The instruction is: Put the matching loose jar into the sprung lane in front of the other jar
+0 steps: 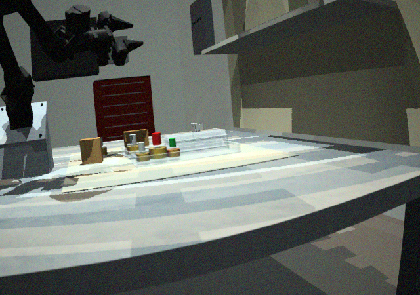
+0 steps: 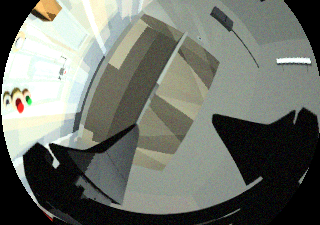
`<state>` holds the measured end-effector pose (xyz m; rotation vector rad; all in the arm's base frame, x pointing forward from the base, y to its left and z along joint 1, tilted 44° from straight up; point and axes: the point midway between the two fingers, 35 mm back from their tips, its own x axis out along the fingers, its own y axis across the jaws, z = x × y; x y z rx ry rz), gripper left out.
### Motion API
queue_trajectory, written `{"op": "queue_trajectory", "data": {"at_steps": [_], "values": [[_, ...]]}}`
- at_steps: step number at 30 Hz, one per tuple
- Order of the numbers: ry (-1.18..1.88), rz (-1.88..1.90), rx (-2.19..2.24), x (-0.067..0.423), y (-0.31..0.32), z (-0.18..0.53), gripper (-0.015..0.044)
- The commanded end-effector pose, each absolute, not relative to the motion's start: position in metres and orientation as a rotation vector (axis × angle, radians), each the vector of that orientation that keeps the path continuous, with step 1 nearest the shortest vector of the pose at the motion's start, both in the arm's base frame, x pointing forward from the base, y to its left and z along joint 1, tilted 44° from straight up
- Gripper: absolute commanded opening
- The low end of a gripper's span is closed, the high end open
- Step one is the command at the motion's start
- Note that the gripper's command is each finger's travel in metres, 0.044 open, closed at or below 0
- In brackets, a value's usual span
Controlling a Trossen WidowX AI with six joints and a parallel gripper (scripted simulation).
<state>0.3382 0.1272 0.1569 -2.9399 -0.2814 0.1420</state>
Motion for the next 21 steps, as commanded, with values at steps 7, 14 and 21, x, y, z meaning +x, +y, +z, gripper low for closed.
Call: {"op": "queue_trajectory", "data": {"at_steps": [7,14,21], "values": [[-0.049,0.502,-2.494,0.350,0.135,0.097,0.0440],[0.396,0.701,-1.935,0.344,0.134,0.026,0.0440],[0.849,0.664,-1.517,0.322,0.123,-0.029,0.0440]]}}
